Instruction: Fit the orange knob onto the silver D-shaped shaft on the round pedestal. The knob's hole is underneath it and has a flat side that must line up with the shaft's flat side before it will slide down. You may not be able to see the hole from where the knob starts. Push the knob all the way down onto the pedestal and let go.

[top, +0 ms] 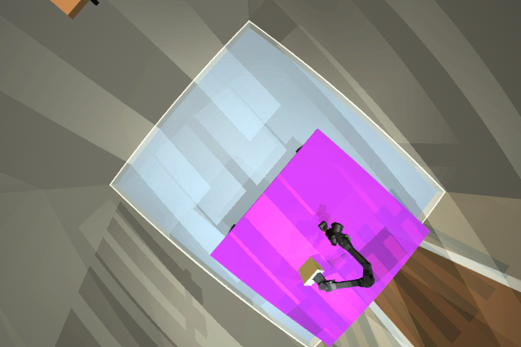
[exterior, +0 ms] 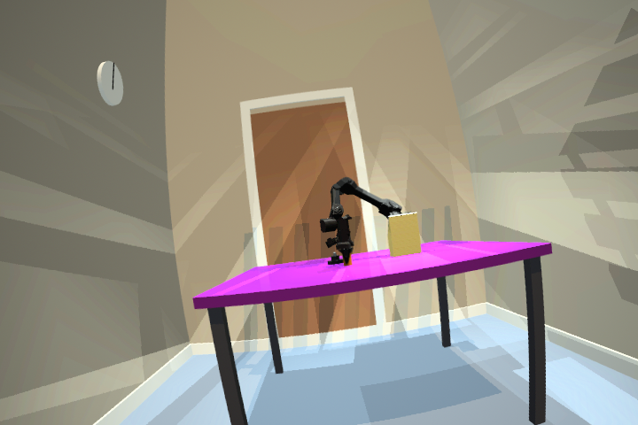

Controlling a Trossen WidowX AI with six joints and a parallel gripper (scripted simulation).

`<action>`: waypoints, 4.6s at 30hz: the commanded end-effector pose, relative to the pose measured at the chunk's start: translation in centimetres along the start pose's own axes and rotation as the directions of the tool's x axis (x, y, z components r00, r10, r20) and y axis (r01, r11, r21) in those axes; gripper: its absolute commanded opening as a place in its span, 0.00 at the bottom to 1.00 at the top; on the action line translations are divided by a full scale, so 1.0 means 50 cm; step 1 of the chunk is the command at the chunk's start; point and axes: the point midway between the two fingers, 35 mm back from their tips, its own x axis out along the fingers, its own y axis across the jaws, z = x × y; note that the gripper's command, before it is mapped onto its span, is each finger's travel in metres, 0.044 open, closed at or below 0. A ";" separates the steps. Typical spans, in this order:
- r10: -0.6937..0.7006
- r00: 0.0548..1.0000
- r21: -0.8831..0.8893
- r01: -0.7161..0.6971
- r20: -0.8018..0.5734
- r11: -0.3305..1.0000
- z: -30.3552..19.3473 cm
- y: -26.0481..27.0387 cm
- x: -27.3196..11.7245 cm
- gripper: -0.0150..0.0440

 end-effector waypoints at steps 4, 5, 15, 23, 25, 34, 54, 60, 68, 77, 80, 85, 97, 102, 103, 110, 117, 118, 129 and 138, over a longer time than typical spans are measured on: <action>0.004 1.000 -0.004 -0.004 0.002 1.000 0.004 0.005 -0.115 0.88; 0.003 1.000 -0.005 -0.003 0.002 1.000 0.002 0.004 -0.141 0.93; 0.001 1.000 -0.006 -0.001 0.003 1.000 -0.001 0.002 -0.148 1.00; 0.001 1.000 -0.006 -0.001 0.003 1.000 0.000 0.003 -0.121 1.00; 0.001 1.000 -0.006 -0.001 0.003 1.000 0.001 0.003 -0.114 1.00; 0.002 1.000 -0.006 -0.002 0.003 1.000 0.002 0.004 -0.085 1.00; -0.001 1.000 -0.006 0.001 0.003 1.000 0.001 0.002 -0.020 1.00; -0.002 1.000 -0.006 0.002 0.003 1.000 -0.001 0.001 -0.002 1.00; -0.003 1.000 -0.006 0.003 0.003 1.000 -0.001 0.000 0.003 0.78; -0.003 1.000 -0.006 0.003 0.003 1.000 -0.001 0.000 0.003 0.51; -0.003 1.000 -0.006 0.003 0.003 1.000 -0.001 0.000 0.003 0.48; -0.001 1.000 -0.006 0.001 0.004 1.000 0.002 0.003 -0.011 0.25; 0.007 1.000 -0.008 -0.007 0.004 1.000 0.009 0.011 -0.082 0.25; 0.009 1.000 -0.008 -0.009 0.004 1.000 0.010 0.013 -0.113 0.25; 0.010 1.000 -0.008 -0.010 0.004 1.000 0.010 0.014 -0.119 0.25; 0.010 1.000 -0.008 -0.010 0.003 1.000 0.011 0.016 -0.162 0.25; 0.010 1.000 -0.008 -0.010 0.002 1.000 0.009 0.017 -0.206 0.25; 0.009 1.000 -0.007 -0.009 0.002 1.000 0.008 0.017 -0.212 0.25; 0.005 1.000 -0.006 -0.005 0.002 1.000 0.000 0.014 -0.279 0.25; 0.007 1.000 -0.007 -0.007 0.001 1.000 0.001 0.006 -0.278 0.25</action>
